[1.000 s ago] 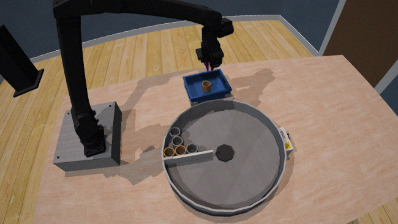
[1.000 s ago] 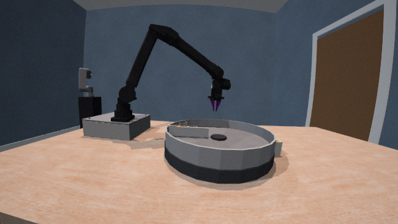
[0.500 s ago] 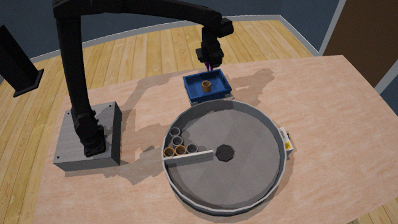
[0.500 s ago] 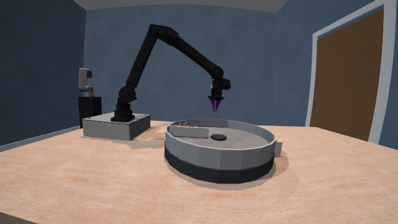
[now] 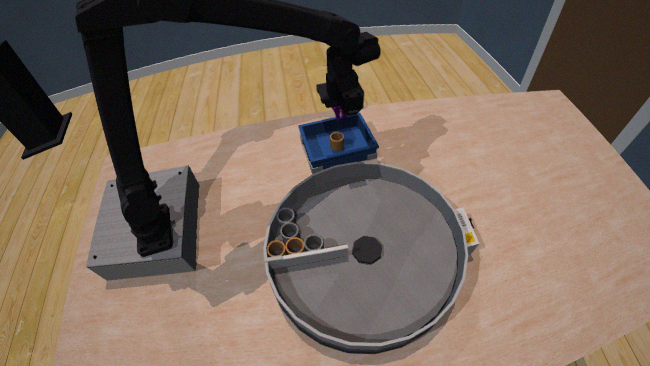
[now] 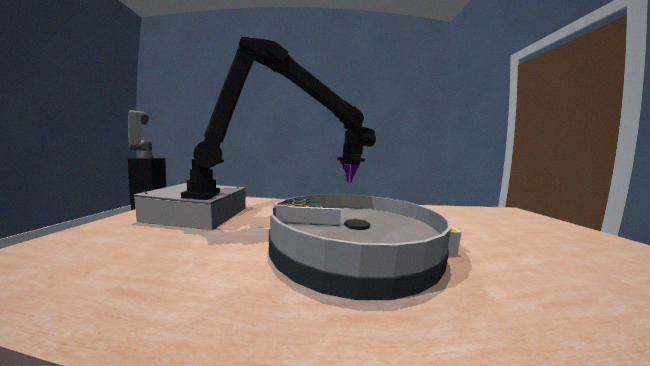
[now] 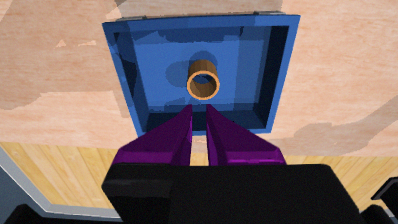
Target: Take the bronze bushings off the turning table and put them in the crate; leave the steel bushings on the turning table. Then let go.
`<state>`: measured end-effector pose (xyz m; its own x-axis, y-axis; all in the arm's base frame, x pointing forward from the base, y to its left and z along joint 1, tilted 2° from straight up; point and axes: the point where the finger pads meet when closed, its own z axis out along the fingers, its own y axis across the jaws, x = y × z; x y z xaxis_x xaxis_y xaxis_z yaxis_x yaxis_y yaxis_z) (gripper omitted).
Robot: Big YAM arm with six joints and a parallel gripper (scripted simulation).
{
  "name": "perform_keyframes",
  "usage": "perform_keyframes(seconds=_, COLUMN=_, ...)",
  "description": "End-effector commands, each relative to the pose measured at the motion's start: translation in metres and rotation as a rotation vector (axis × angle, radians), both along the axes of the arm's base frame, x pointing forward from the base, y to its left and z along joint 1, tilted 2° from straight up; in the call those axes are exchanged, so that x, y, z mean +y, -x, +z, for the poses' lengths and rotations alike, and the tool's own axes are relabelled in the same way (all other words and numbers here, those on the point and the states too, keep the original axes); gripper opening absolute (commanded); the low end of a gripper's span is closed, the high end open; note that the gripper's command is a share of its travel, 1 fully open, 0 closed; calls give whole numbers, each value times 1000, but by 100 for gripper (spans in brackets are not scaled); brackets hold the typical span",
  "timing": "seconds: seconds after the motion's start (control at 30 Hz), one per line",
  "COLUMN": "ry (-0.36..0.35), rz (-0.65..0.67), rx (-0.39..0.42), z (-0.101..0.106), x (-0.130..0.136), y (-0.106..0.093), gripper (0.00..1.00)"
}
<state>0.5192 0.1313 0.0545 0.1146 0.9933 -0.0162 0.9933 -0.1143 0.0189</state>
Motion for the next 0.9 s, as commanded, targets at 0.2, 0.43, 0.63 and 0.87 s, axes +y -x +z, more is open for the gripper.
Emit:
perform_keyframes(seconds=0.2, ry=-2, rz=172, rx=-51, z=21, x=-33, y=22, gripper=11)
perform_keyframes(seconds=0.43, ry=6, rz=322, rx=-48, z=19, x=-63, y=51, gripper=11)
perform_keyframes(seconds=0.63, ry=15, rz=464, rx=-44, z=17, x=-91, y=78, gripper=11)
perform_keyframes(seconds=0.87, ry=27, rz=654, rx=-38, z=15, x=-132, y=113, gripper=11)
